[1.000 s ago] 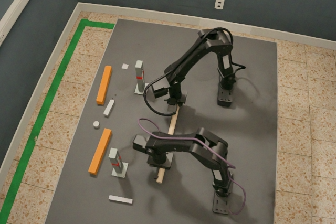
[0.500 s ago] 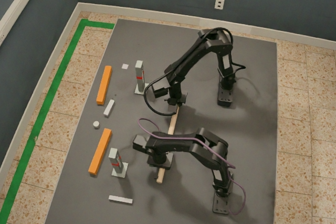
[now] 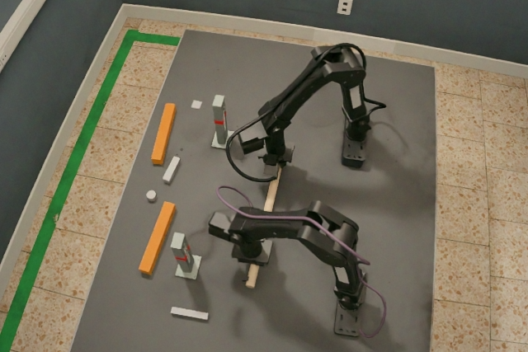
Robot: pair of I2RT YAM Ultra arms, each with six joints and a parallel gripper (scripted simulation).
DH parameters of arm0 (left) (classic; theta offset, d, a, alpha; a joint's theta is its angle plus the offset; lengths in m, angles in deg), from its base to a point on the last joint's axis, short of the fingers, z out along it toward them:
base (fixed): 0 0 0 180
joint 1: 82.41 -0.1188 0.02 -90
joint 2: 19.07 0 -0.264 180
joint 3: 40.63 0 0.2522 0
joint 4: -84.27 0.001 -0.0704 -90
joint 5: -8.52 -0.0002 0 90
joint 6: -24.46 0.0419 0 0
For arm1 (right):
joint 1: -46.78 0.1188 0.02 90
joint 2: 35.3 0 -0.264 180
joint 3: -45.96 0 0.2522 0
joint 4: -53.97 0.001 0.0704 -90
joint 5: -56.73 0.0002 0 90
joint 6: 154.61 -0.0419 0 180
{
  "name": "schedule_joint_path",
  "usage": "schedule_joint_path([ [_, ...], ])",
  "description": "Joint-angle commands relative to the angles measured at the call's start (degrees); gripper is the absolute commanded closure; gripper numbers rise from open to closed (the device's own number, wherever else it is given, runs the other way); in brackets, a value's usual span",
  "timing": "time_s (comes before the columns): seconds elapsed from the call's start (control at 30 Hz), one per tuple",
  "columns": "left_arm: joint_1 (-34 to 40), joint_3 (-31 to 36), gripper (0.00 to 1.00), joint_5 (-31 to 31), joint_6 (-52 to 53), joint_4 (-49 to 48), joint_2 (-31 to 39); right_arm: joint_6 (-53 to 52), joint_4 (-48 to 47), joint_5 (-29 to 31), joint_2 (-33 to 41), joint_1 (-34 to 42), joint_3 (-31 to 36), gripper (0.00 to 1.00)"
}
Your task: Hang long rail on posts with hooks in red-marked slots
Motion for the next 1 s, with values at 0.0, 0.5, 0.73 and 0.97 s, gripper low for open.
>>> schedule_joint_path([
  [0.0, 0.1, 0.0, 0.69, -0.2, 0.0, -0.2, 0.4, 0.0, -0.6, -0.2, 0.7, -0.1, 0.3, 0.81],
  [0.5, -0.1, -0.2, 1.00, -0.2, 0.6, -0.8, 0.3, 0.0, -0.6, -0.2, 0.7, -0.1, 0.3, 0.81],
  [0.73, 0.0, -0.3, 0.81, -0.2, 0.2, 0.1, 0.5, 0.0, -0.3, -0.2, 0.9, -0.1, 0.2, 0.81],
  [0.97, 0.0, -0.5, 0.81, -0.2, 0.1, 1.0, 1.4, 0.0, 0.7, -0.1, 1.9, 0.0, 0.0, 0.81],
])
